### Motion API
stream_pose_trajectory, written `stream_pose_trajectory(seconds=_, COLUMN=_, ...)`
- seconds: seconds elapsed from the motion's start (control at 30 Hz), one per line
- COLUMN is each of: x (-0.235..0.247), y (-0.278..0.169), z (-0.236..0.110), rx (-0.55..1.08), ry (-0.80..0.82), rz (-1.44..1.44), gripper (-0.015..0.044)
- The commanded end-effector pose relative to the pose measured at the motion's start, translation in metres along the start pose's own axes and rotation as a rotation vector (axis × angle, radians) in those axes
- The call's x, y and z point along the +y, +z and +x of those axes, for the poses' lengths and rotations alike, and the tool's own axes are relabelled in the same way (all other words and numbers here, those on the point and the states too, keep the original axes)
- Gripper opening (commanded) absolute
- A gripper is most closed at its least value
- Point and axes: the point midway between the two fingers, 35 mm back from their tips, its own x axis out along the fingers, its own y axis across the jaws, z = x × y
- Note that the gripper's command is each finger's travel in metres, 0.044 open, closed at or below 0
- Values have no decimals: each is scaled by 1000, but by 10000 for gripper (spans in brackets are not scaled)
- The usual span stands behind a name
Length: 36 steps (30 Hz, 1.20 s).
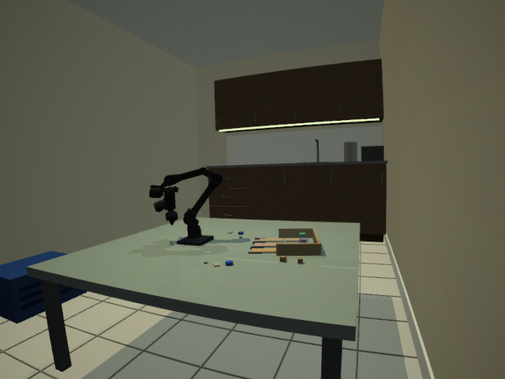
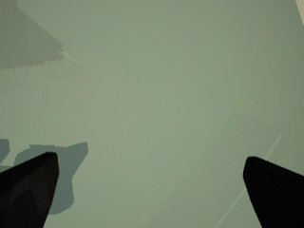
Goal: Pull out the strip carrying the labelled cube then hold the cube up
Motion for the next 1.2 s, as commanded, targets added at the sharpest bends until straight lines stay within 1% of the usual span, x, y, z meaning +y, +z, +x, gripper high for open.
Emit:
stream_pose_trajectory(seconds=0.0, x=1, y=1, z=0, rx=-6, ry=1, rz=-6, gripper=400)
stream_pose_trajectory(seconds=0.13, x=21, y=28, z=-11, rx=-132, ry=26, rz=-121, gripper=400)
stream_pose_trajectory(seconds=0.33, x=71, y=64, z=-40, rx=-352, ry=95, rz=-330, gripper=400)
stream_pose_trajectory(seconds=0.57, x=141, y=76, z=-85, rx=-593, ry=217, rz=-574, gripper=400)
stream_pose_trajectory(seconds=0.7, x=181, y=66, z=-112, rx=-713, ry=290, rz=-734, gripper=400)
stream_pose_trajectory(seconds=0.87, x=223, y=40, z=-143, rx=-837, ry=377, rz=-926, gripper=400)
stream_pose_trajectory(seconds=0.97, x=248, y=16, z=-161, rx=-909, ry=457, rz=-1032, gripper=400)
stream_pose_trajectory(seconds=1.17, x=278, y=-39, z=-187, rx=-1011, ry=572, rz=-1281, gripper=400)
